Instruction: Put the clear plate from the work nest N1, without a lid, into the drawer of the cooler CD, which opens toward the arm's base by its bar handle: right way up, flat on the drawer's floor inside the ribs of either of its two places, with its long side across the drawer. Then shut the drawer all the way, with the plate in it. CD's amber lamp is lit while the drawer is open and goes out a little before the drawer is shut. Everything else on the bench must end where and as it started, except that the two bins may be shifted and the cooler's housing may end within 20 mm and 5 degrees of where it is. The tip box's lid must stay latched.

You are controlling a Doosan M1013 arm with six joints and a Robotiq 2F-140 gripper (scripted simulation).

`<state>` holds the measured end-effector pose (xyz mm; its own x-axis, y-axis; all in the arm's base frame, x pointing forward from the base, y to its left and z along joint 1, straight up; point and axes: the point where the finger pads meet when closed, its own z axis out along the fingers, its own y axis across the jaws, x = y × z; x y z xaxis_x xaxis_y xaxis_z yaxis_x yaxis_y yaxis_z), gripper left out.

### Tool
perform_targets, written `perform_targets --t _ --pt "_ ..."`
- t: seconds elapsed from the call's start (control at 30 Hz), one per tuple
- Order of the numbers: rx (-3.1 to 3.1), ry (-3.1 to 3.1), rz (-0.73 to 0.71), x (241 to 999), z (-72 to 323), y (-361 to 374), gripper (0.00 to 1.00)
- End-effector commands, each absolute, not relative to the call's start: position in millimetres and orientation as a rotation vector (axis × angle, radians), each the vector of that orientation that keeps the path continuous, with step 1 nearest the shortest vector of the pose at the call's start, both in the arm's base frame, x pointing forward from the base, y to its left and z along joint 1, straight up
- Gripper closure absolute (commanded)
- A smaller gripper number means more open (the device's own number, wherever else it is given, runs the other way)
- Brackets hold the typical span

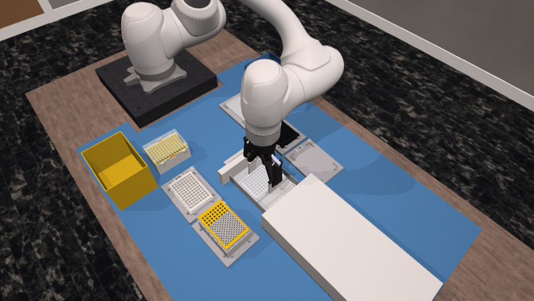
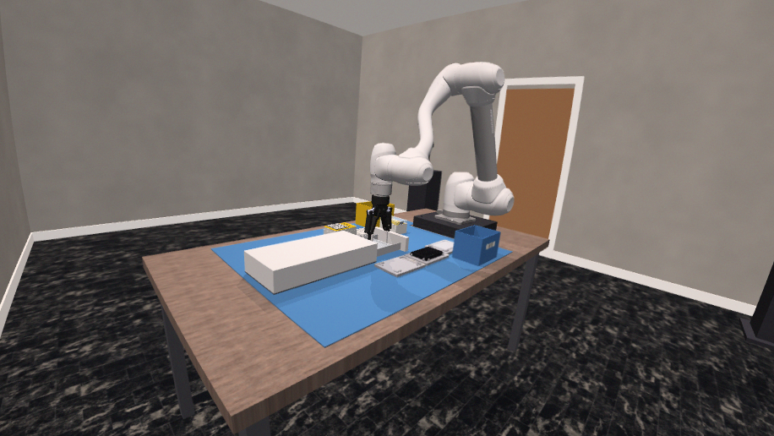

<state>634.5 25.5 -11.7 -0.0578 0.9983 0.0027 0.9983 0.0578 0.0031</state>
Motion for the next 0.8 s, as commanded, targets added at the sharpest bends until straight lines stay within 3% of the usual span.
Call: perform_targets --t 0.0,0.77 --pt "2.156 2.285 0.007 634.6 -12.6 25.5 1.0" --pt "2.156 2.285 0.007 636.9 -15.2 25.6 1.0"
